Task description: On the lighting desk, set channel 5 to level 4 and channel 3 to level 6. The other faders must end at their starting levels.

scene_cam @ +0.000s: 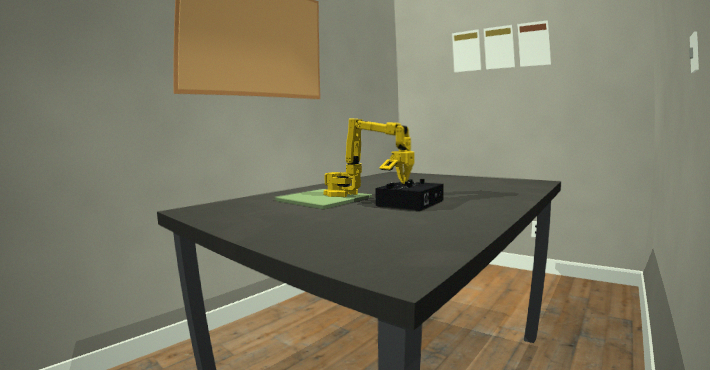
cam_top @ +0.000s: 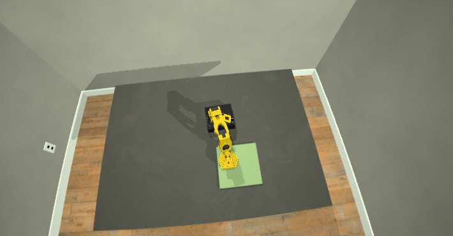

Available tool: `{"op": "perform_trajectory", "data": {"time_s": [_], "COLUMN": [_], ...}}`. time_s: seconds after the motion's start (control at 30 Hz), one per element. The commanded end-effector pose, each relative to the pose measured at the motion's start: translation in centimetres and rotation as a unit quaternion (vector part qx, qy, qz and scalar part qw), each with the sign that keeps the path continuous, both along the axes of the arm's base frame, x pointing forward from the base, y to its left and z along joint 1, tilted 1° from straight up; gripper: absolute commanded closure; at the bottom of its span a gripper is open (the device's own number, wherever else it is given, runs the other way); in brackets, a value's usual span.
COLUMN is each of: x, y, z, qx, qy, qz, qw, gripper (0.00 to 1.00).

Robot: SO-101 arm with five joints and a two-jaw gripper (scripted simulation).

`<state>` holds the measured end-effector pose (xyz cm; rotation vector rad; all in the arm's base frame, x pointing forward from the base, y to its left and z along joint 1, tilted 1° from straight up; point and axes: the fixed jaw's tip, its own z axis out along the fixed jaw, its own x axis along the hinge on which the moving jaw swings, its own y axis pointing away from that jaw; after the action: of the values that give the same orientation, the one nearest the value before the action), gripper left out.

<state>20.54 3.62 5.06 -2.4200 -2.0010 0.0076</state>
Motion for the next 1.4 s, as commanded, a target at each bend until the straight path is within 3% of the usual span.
{"op": "perform_trajectory", "data": {"time_s": [0.0,1.0,1.37], "x": [-0.19,-0.16,-0.14], "y": [-0.09,0.01,0.0], "z": [0.1,0.25,1.02], "qx": [0.001,0.001,0.001], "qy": [-0.005,-0.005,-0.005], "qz": [0.003,0.005,0.005], "qw": [1.0,1.0,1.0], "gripper": [1.0,1.0,1.0]}}
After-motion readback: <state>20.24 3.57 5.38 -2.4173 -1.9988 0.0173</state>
